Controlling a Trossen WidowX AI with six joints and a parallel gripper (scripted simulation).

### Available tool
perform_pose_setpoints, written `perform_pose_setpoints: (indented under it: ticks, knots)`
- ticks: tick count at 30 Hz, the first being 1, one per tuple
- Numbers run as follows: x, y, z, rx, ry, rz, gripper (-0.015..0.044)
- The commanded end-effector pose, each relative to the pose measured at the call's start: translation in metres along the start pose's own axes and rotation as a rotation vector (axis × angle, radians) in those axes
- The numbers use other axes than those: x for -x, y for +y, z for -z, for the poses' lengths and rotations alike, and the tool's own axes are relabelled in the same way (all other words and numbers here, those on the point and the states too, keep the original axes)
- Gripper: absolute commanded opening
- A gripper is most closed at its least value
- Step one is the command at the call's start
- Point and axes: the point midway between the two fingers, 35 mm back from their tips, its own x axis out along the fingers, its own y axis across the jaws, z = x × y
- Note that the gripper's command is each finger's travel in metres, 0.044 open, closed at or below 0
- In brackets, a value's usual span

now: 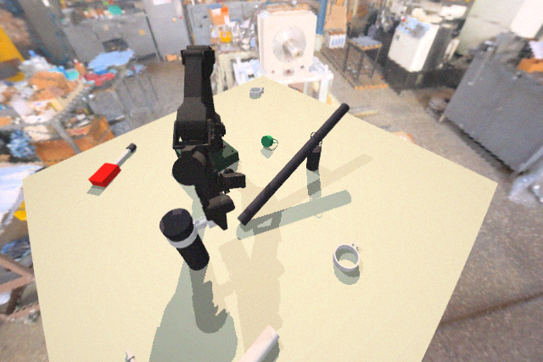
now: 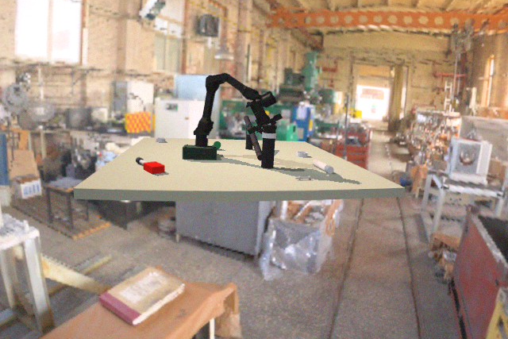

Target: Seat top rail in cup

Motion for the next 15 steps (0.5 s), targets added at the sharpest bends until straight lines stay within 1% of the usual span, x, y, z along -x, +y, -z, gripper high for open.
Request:
perform_pose_setpoints:
  ticks: [1,15]
  knots:
    - [0.0014,0.0038,0.001,0.035,-0.018,0.0,0.0]
    - [0.0052,0.0109,0.0017,0.11,-0.061,-0.001,0.0]
